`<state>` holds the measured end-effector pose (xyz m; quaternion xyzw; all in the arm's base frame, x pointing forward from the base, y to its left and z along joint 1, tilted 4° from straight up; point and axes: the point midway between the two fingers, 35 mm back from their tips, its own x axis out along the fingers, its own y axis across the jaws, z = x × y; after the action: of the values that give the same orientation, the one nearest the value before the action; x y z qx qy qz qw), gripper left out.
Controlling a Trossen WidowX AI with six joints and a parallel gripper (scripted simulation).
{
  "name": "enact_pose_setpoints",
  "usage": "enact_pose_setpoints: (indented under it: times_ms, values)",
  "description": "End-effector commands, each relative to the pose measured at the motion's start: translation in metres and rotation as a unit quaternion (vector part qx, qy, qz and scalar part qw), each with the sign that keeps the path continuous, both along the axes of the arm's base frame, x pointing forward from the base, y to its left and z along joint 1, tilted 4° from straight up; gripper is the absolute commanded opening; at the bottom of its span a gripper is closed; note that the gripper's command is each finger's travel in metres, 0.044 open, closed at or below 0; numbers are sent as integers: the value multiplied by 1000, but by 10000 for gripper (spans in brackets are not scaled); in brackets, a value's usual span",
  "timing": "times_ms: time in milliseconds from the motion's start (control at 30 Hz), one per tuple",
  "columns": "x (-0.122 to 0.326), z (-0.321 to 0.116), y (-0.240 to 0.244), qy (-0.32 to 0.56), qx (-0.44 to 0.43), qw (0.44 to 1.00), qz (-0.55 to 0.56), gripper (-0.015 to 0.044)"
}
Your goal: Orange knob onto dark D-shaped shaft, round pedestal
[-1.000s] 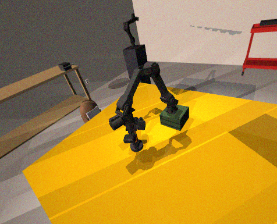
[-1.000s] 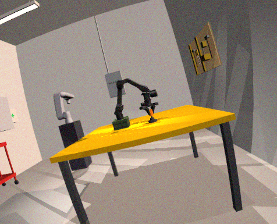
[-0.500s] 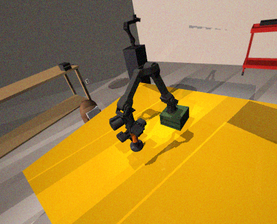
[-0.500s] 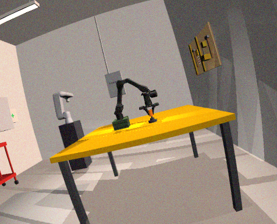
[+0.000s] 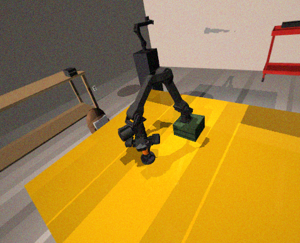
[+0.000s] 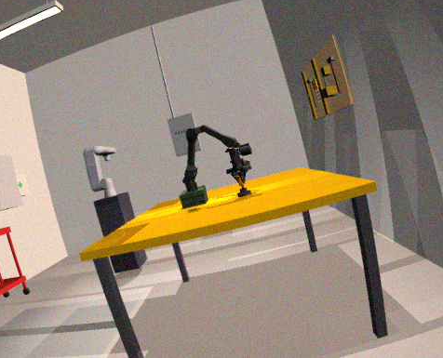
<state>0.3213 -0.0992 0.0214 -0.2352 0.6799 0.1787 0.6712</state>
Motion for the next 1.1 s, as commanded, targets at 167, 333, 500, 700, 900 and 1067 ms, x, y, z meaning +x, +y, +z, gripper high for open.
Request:
enact_pose_setpoints:
  times_ms: [167,333,500,700,900,1067]
  values:
    - [0,3,-1,-35,3,896,-444,0]
    - [-1,2,-1,-35,3,896,-444,0]
    - [-2,0,-1,-35,3,896,-444,0]
    - [0,0,-1,-35,3,896,-444,0]
    - [1,-1,-1,-35,3,896,-444,0]
    - [0,-2,-1,-35,3,896,-444,0]
